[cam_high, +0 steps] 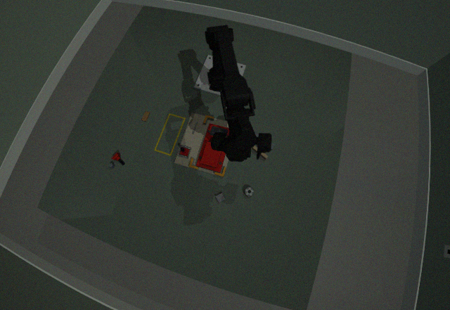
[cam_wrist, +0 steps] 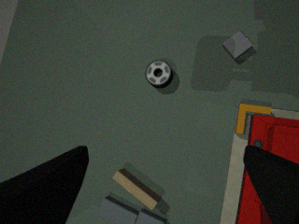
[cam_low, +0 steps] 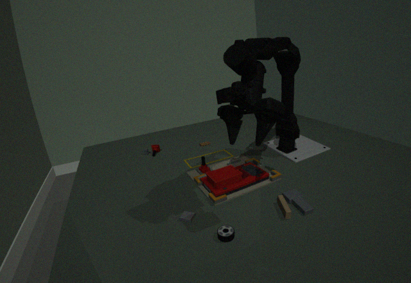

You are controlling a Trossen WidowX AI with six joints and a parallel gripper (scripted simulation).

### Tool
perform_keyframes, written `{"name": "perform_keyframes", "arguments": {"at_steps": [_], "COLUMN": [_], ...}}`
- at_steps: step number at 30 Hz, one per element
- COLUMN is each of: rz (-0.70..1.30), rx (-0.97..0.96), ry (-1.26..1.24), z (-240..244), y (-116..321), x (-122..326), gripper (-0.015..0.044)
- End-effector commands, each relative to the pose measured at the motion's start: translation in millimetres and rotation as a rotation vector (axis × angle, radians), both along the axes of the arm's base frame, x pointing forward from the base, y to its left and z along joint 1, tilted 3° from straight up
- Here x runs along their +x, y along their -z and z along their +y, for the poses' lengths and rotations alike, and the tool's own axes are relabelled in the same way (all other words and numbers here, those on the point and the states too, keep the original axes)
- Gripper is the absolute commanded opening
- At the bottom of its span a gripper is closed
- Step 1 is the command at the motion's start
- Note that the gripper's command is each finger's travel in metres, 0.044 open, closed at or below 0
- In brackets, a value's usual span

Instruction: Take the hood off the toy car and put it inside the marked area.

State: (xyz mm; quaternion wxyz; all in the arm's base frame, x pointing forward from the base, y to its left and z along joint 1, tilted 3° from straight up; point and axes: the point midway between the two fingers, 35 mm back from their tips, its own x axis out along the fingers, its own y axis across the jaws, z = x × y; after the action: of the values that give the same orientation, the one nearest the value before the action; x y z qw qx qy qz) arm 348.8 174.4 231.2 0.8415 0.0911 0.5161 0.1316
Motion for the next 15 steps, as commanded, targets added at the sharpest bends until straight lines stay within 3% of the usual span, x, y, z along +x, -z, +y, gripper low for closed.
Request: {"name": "perform_keyframes", "arguments": {"at_steps": [1,10,15], "rz": [0.121,0.422,0.445], "rx": [-0.102,-0.246,-0.253], "ry": [0.037,0.09,0.092], "z": [-36,-110,-115], "y": [30,86,89], "x": [8,1,0], "gripper": [0.044,0.044,0.044]}}
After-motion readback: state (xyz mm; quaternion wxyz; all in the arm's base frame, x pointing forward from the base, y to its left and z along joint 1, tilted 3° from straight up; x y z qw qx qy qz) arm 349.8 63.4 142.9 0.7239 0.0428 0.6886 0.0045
